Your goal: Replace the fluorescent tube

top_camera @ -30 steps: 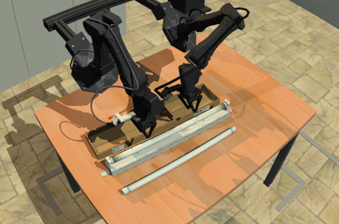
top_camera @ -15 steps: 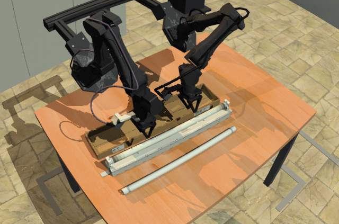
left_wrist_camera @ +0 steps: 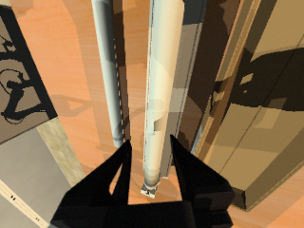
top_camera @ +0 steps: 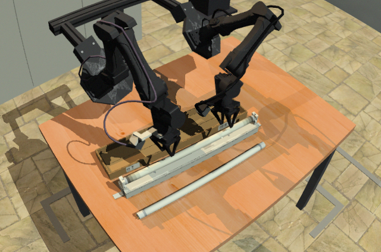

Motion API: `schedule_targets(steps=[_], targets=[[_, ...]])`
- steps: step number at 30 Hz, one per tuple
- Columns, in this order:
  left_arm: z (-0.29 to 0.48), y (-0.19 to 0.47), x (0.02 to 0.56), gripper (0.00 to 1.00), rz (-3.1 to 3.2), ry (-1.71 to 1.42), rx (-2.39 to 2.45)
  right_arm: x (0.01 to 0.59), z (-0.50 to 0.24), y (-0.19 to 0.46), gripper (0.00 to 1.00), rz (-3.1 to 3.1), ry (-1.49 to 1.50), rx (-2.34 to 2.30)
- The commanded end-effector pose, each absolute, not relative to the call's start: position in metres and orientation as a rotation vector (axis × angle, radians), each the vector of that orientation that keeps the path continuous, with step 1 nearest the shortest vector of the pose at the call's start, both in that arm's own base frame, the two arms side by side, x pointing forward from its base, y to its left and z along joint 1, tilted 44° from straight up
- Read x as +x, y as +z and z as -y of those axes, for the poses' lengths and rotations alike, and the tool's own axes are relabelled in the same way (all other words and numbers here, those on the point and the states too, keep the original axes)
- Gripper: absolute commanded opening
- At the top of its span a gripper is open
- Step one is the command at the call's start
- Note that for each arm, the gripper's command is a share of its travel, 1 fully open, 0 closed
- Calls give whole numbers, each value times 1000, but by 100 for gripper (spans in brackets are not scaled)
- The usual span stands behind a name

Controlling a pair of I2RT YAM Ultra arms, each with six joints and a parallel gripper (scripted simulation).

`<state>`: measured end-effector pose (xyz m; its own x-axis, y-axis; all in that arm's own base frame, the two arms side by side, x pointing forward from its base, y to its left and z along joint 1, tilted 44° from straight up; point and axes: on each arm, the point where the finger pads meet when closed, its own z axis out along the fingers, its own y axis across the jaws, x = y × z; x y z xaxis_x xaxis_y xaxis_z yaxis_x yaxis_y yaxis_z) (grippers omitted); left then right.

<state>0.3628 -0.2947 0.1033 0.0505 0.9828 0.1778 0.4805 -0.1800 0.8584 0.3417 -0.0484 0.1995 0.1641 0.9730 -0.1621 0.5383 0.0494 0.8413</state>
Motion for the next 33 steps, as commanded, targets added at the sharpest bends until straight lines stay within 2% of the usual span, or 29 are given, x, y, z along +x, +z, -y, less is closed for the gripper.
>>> schedule_targets(steps=[1, 28, 33], targets=[[301, 129, 369, 49, -1519, 938, 1607, 350, 48, 220, 49, -1512, 653, 1495], [250, 156, 397, 49, -1690, 798, 1362, 358, 46, 244, 49, -1598, 575, 1287], [228, 181, 413, 49, -1746, 684, 1169, 370, 36, 261, 49, -1645, 556, 1119]])
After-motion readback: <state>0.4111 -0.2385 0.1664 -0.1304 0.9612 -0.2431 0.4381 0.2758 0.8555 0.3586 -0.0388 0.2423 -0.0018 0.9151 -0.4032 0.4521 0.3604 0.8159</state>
